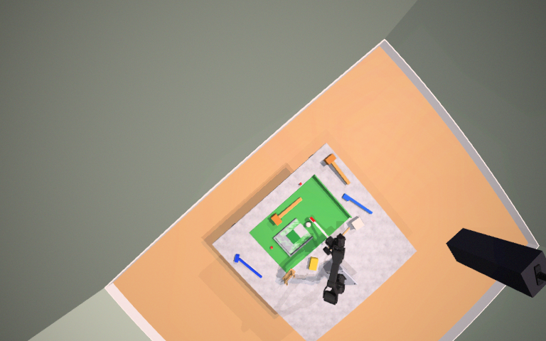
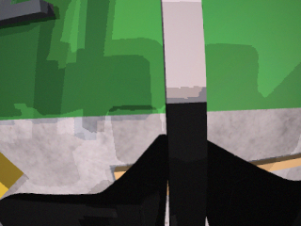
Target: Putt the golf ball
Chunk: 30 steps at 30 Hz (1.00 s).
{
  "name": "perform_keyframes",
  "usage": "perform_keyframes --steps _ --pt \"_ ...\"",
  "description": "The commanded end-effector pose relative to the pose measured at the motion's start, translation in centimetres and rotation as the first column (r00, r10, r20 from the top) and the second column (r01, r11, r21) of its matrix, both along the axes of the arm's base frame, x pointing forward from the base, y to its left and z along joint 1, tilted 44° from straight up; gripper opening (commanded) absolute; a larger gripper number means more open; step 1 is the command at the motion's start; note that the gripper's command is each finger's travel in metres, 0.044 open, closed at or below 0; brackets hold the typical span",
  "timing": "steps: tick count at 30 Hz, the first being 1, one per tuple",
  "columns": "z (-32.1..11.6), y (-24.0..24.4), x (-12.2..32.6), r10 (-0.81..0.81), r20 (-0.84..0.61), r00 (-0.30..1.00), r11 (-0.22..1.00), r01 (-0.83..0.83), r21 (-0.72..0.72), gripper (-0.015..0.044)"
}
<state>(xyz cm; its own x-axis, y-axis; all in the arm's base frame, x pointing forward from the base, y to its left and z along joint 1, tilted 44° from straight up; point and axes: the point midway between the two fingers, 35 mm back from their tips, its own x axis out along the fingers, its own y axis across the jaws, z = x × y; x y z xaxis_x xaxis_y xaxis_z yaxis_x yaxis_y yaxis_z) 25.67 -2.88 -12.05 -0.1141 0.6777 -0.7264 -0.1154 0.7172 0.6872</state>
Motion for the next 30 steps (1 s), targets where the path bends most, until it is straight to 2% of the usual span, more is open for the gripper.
perform_keyframes --steps 1,11,30 --pt "0.5 0.3 -0.4 -0.018 -0.001 1.0 1.0 0.018 0.001 0.0" --pt "4.7 -3.7 0.4 -0.018 -0.002 1.0 1.0 0.018 -0.001 0.0" --pt "4.2 -3.1 0.1 -0.019 -0.012 1.0 1.0 0.019 0.003 0.0"
